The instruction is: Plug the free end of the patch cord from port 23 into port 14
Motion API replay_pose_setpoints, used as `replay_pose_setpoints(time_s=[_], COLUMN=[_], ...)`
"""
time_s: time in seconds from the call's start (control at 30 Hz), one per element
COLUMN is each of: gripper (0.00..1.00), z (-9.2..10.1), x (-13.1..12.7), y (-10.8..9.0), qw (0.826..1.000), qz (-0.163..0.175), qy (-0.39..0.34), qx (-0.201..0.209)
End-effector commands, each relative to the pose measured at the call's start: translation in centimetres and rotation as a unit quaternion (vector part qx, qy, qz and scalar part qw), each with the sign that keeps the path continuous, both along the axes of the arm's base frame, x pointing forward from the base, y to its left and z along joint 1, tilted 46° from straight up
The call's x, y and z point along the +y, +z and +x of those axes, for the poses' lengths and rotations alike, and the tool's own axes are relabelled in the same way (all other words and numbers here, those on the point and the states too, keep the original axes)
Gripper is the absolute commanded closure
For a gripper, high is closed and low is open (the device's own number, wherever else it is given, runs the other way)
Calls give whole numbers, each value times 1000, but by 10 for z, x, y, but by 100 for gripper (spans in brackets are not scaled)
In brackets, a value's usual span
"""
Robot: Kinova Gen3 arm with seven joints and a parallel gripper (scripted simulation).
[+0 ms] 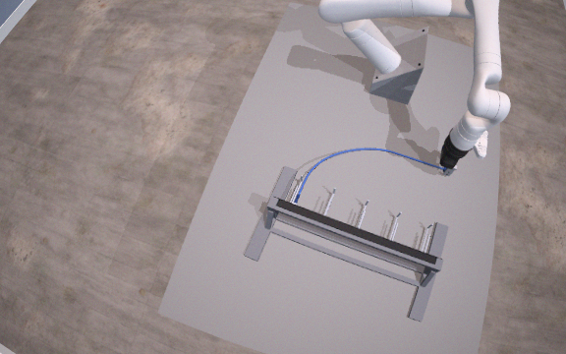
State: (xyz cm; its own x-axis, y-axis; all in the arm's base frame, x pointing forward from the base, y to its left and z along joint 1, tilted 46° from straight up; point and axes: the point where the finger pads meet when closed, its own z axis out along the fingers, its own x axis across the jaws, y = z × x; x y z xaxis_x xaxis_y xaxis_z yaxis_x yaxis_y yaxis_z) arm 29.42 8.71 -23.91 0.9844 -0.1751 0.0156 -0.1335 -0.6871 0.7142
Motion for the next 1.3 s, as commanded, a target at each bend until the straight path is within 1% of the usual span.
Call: replay_pose_setpoints(time_s=[0.0, 1.27], gripper=[27, 27], z=[1, 0], x=[-1, -8], y=[-2, -9], qw=[1000, 1000], qz=[2, 2], qy=[1, 0], qx=[-1, -2])
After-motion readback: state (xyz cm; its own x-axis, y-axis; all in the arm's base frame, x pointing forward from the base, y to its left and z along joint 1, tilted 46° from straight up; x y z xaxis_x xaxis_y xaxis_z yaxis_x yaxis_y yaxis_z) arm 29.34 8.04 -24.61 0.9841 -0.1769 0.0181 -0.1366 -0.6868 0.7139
